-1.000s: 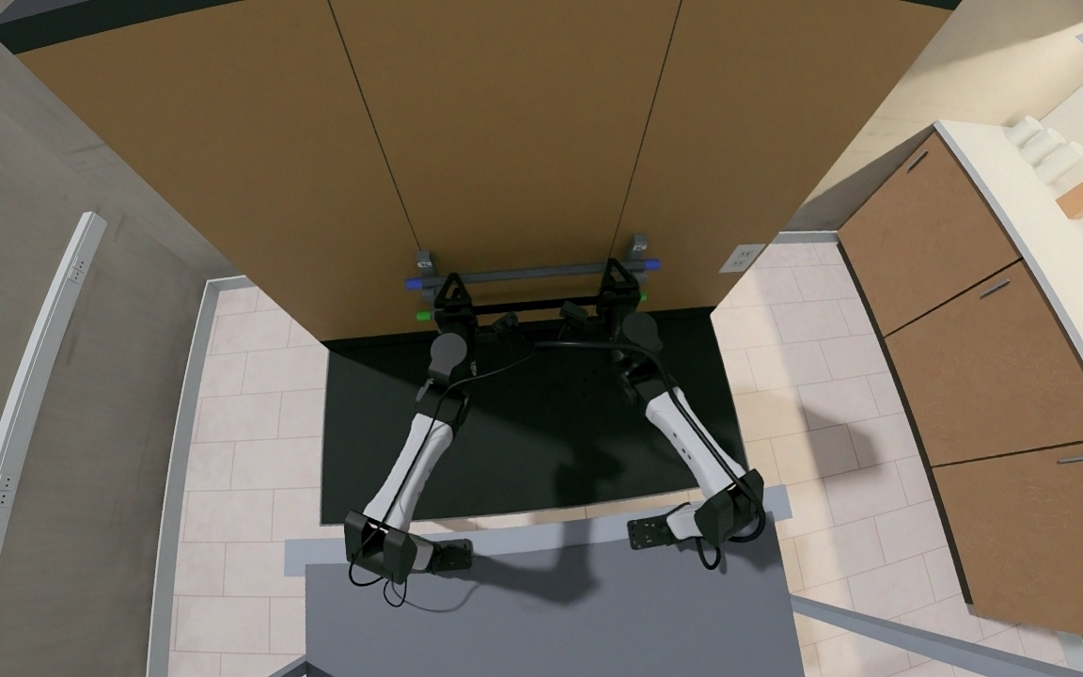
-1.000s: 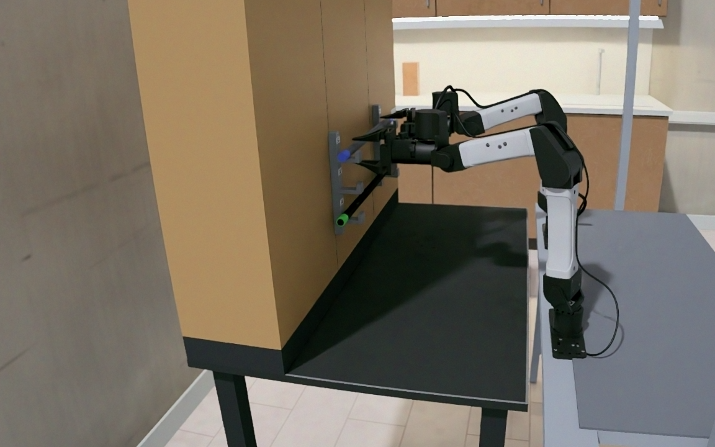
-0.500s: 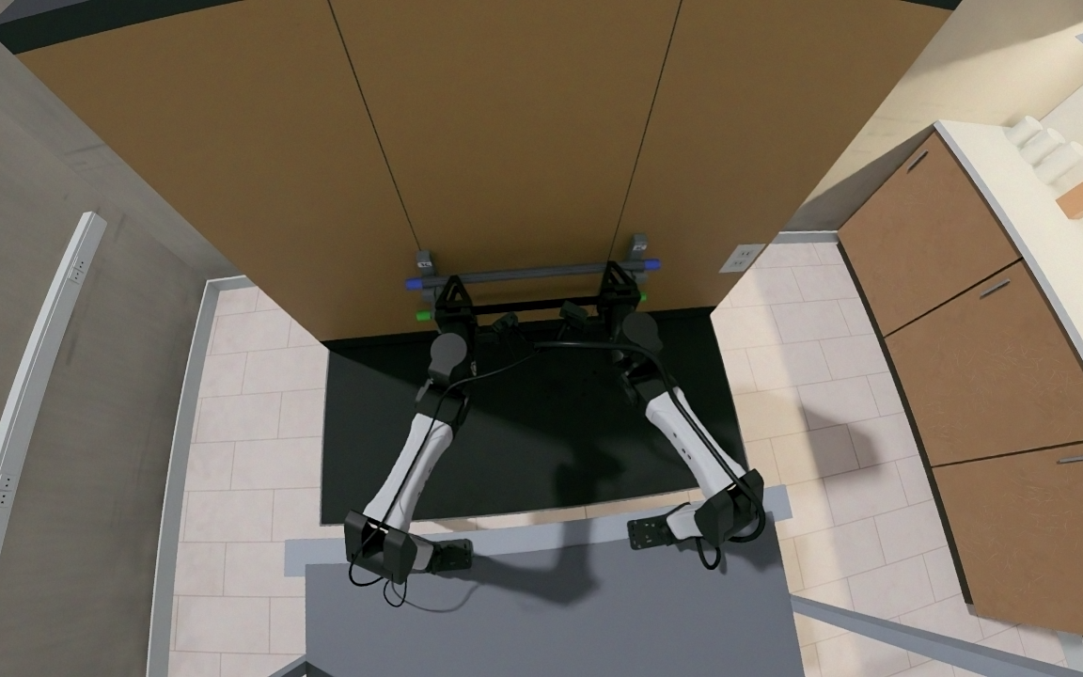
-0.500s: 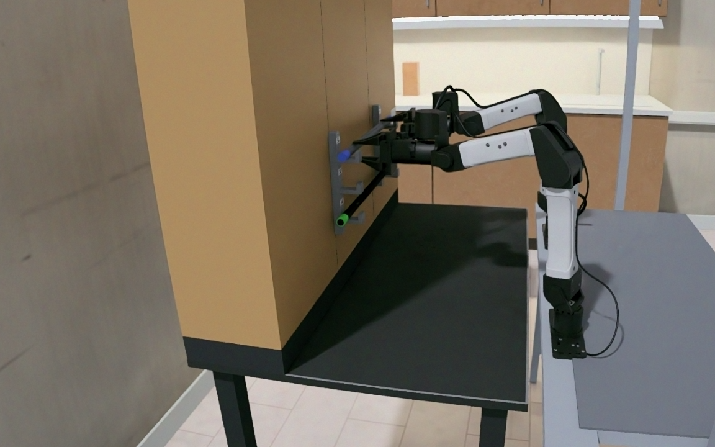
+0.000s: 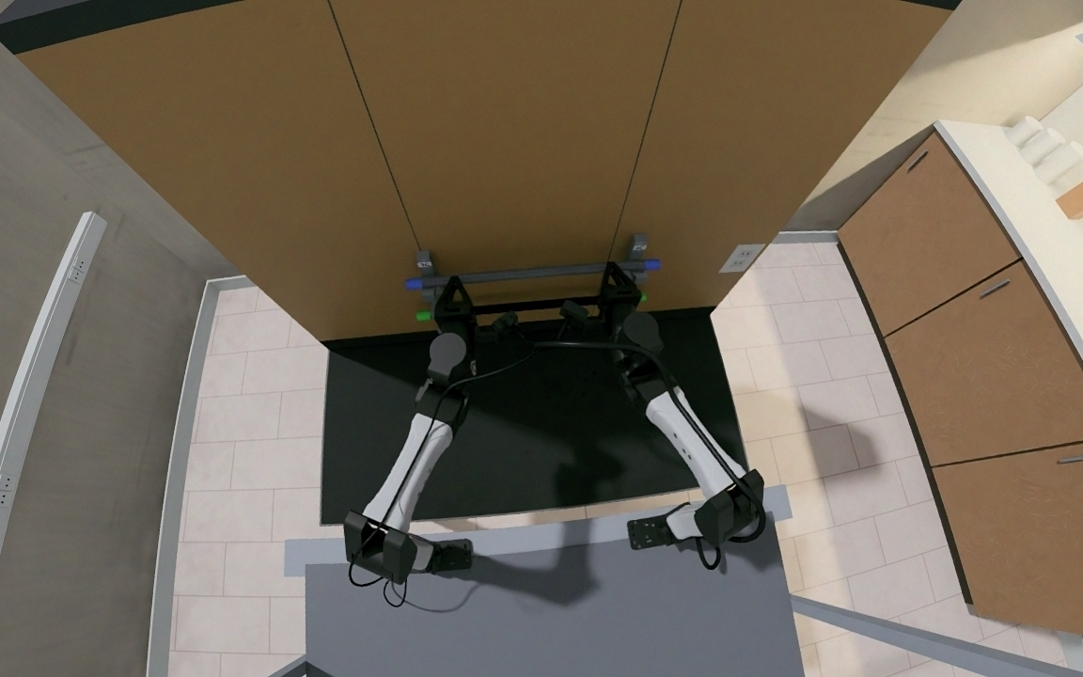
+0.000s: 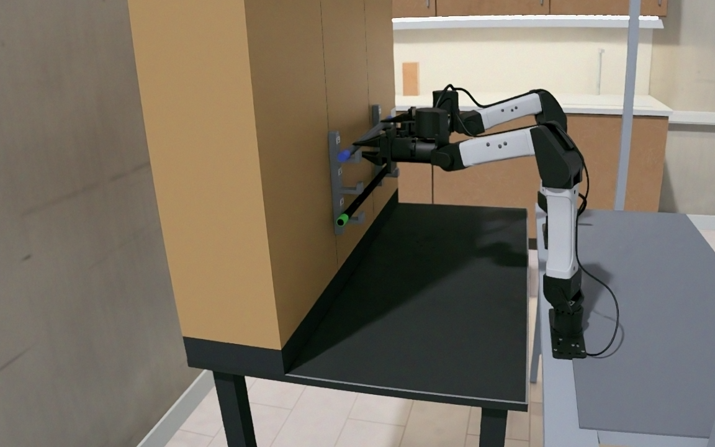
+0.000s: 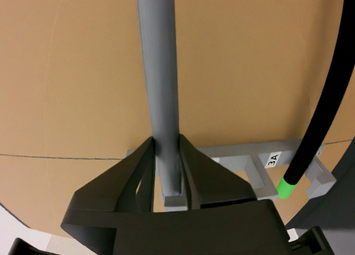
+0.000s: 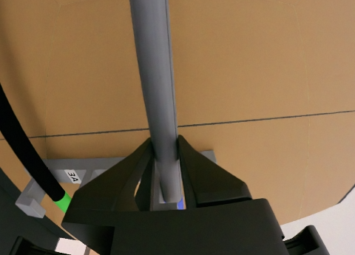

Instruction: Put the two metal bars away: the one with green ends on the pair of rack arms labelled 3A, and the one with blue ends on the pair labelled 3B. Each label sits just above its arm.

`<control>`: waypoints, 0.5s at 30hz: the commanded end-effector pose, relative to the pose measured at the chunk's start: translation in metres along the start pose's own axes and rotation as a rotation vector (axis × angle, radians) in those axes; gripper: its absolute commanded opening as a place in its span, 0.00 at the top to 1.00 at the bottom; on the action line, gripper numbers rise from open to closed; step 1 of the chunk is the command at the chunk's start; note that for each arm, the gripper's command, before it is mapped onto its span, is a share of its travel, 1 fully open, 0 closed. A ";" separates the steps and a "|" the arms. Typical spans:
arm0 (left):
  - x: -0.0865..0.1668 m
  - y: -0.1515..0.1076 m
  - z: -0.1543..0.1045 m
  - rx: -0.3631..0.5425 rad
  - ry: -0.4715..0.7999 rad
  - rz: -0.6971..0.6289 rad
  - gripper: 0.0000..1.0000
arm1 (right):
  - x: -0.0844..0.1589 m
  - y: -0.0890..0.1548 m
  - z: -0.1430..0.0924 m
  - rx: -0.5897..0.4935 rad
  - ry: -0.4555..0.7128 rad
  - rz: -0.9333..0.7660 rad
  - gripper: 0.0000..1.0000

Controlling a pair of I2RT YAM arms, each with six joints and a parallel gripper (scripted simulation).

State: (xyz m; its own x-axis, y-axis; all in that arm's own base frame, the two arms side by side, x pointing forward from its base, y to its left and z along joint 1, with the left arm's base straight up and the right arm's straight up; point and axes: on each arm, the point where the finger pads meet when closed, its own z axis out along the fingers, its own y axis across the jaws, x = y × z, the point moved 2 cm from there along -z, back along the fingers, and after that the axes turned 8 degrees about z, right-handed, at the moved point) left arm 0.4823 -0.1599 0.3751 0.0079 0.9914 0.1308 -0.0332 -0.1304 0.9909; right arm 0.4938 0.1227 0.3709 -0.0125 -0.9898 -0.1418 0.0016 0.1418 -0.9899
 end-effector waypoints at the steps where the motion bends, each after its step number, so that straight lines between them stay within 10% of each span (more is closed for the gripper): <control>1: -0.004 -0.008 0.007 0.025 -0.007 0.013 0.82 | 0.002 -0.002 0.003 -0.002 0.002 -0.005 0.82; 15: -0.004 -0.008 0.007 0.025 -0.007 0.013 1.00 | 0.002 -0.002 0.003 -0.002 0.002 -0.005 1.00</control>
